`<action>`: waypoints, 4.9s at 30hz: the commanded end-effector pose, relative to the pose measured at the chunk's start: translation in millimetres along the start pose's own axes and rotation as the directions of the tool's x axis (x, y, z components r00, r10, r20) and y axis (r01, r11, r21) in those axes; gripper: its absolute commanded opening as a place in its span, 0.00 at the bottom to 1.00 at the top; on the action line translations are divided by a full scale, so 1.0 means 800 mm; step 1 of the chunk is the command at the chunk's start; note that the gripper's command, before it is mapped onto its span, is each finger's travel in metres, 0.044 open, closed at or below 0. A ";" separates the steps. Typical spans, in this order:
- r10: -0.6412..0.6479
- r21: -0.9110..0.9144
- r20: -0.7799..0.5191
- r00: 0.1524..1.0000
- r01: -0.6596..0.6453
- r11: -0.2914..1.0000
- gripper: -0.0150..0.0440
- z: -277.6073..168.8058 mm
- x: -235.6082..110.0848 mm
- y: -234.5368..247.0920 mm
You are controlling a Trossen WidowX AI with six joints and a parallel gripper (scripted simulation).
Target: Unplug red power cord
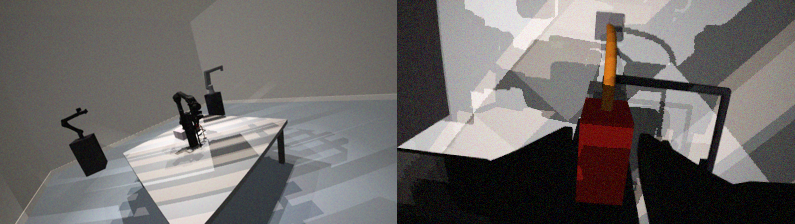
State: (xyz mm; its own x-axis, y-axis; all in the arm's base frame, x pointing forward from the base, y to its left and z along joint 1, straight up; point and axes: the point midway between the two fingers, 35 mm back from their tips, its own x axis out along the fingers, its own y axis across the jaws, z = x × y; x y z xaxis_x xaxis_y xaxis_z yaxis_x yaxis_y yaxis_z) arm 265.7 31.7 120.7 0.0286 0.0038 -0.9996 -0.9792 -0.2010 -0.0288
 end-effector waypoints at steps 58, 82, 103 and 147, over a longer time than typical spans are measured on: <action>0.008 0.021 -0.007 1.000 -0.007 1.000 0.34 0.062 0.004 0.002; 0.002 -0.005 0.002 1.000 -0.002 1.000 0.53 0.060 -0.009 0.002; 0.002 -0.005 -0.002 1.000 -0.002 1.000 0.53 0.016 -0.009 0.000; 0.002 -0.001 -0.002 1.000 -0.002 1.000 0.25 0.038 0.003 -0.002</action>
State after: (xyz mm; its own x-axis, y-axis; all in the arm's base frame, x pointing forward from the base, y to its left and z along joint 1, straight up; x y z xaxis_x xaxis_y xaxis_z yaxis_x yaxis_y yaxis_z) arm 264.5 42.1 118.3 0.0351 -0.0491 -0.9982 -0.9821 -0.1866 -0.0254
